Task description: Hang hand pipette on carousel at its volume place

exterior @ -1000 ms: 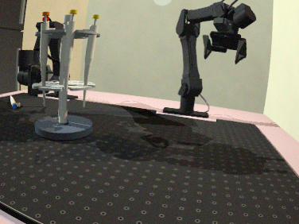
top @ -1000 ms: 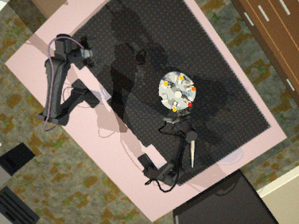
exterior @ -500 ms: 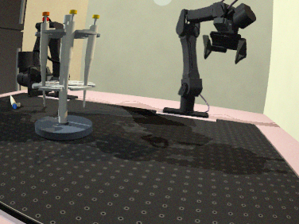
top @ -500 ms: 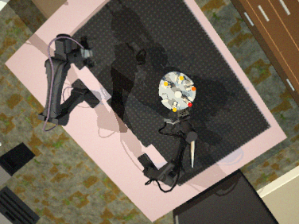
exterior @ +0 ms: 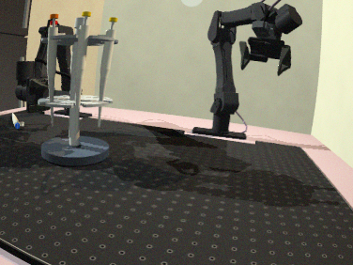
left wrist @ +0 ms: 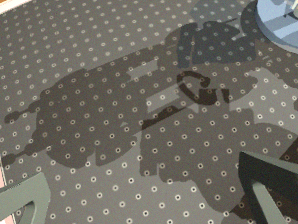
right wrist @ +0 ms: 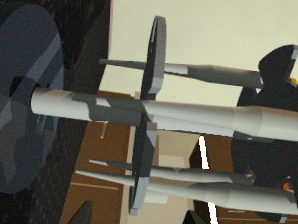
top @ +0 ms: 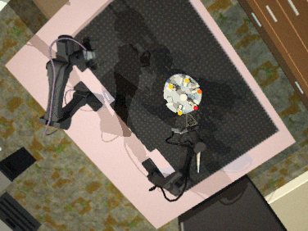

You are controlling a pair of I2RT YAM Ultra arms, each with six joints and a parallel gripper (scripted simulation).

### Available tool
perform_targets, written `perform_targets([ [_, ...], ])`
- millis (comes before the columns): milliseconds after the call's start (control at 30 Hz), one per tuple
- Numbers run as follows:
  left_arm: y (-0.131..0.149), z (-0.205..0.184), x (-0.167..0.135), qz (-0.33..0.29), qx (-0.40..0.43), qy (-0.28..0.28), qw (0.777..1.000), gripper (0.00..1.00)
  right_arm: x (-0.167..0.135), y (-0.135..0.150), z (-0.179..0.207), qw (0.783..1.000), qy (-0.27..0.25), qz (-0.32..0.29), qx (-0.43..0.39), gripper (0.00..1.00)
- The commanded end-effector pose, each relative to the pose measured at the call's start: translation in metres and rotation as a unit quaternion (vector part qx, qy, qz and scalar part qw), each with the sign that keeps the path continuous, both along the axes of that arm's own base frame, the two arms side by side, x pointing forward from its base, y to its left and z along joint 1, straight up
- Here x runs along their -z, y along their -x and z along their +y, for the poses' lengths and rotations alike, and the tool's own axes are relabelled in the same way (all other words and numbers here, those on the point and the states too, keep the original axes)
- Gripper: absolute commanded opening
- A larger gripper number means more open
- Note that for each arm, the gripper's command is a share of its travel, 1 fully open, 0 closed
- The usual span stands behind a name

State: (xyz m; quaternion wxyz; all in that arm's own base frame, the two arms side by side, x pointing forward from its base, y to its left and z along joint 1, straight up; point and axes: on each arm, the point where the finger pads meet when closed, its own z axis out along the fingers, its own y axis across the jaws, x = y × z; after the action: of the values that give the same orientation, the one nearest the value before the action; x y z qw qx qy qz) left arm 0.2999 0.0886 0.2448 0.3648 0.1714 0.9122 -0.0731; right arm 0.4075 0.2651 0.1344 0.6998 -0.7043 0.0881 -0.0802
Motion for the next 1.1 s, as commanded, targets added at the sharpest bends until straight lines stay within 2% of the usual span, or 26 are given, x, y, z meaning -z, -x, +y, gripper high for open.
perform_targets([
  [0, -0.004, 0.002, -0.008, -0.017, 0.003, -0.002, 1.000, 1.00, -0.015, 0.005, -0.007, 1.000, -0.006, -0.014, -0.005, 0.49],
  [400, -0.004, 0.002, -0.008, -0.017, 0.003, -0.002, 1.000, 1.00, -0.014, 0.012, -0.038, 1.000, -0.005, -0.014, -0.005, 0.49],
  [467, -0.004, 0.002, -0.008, -0.017, 0.003, -0.002, 1.000, 1.00, -0.011, 0.008, -0.034, 1.000, -0.004, -0.013, -0.006, 0.49],
  [500, -0.004, 0.002, -0.008, -0.017, 0.003, -0.002, 1.000, 1.00, -0.016, 0.014, -0.045, 1.000, -0.009, 0.000, 0.006, 1.00],
  [567, -0.004, 0.002, -0.008, -0.017, 0.003, -0.002, 1.000, 1.00, -0.016, 0.014, -0.045, 1.000, -0.009, 0.000, 0.006, 1.00],
  [733, -0.004, 0.002, -0.008, -0.017, 0.003, -0.002, 1.000, 1.00, -0.027, 0.022, -0.078, 0.995, -0.031, 0.070, 0.069, 1.00],
  [1067, -0.004, 0.002, -0.008, -0.017, 0.003, -0.002, 1.000, 1.00, -0.045, 0.043, -0.144, 0.957, -0.072, 0.220, 0.178, 1.00],
])
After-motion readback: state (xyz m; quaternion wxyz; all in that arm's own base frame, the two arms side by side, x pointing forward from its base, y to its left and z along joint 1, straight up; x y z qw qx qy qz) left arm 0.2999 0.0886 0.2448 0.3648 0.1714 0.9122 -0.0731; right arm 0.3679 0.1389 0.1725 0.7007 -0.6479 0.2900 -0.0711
